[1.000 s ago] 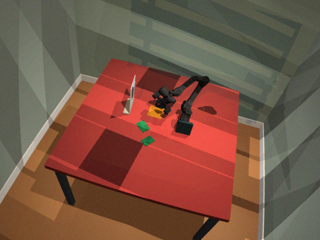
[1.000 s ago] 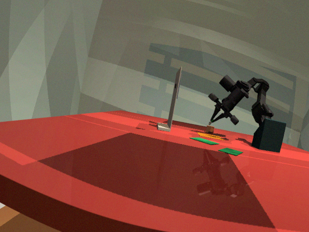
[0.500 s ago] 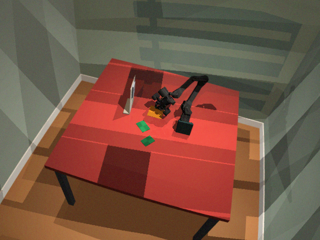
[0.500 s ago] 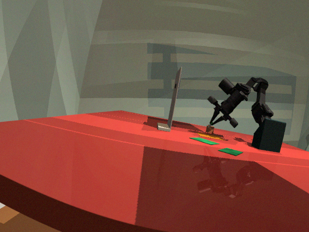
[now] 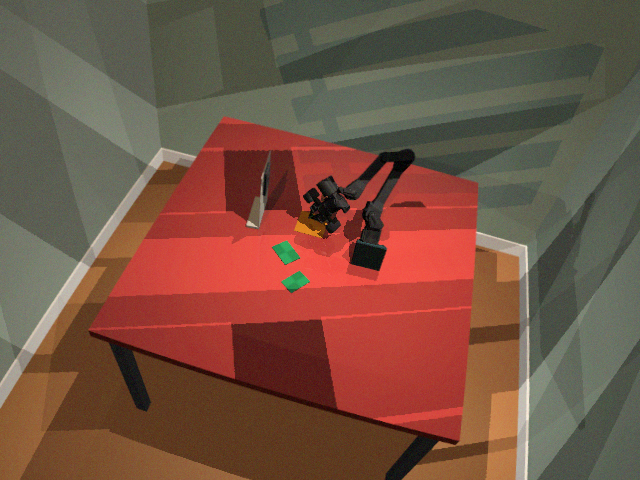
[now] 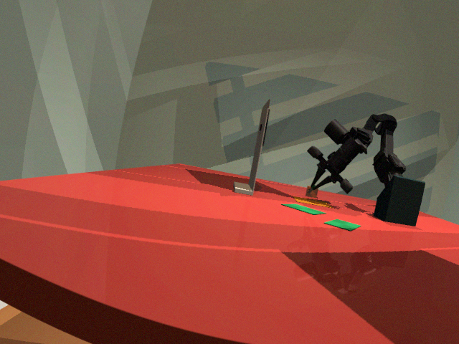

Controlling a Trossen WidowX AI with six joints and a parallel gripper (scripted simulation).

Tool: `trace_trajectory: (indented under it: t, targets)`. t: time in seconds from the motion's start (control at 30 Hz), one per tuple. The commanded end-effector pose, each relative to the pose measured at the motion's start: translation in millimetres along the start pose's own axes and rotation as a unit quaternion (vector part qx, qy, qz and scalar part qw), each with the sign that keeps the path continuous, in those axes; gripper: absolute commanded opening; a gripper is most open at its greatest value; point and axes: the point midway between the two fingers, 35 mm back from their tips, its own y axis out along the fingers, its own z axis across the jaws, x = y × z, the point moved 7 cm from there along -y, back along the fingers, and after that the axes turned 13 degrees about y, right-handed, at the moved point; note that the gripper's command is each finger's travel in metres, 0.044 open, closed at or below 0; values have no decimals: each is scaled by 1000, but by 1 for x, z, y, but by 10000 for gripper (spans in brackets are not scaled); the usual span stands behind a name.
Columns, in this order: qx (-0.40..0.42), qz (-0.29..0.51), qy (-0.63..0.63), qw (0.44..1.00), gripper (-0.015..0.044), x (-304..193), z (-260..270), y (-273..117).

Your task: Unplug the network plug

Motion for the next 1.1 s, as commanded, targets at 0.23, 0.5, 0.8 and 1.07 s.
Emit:
trace_trajectory:
  t: [0.23, 0.5, 0.8, 1.07]
  targets:
    - [-1, 1, -6, 1000, 0, 3, -8, 8]
    - [1, 0, -7, 1000, 0, 5, -12, 12]
    - [4, -1, -8, 1000, 0, 9, -16, 16]
    - [4, -2, -8, 1000, 0, 9, -15, 18]
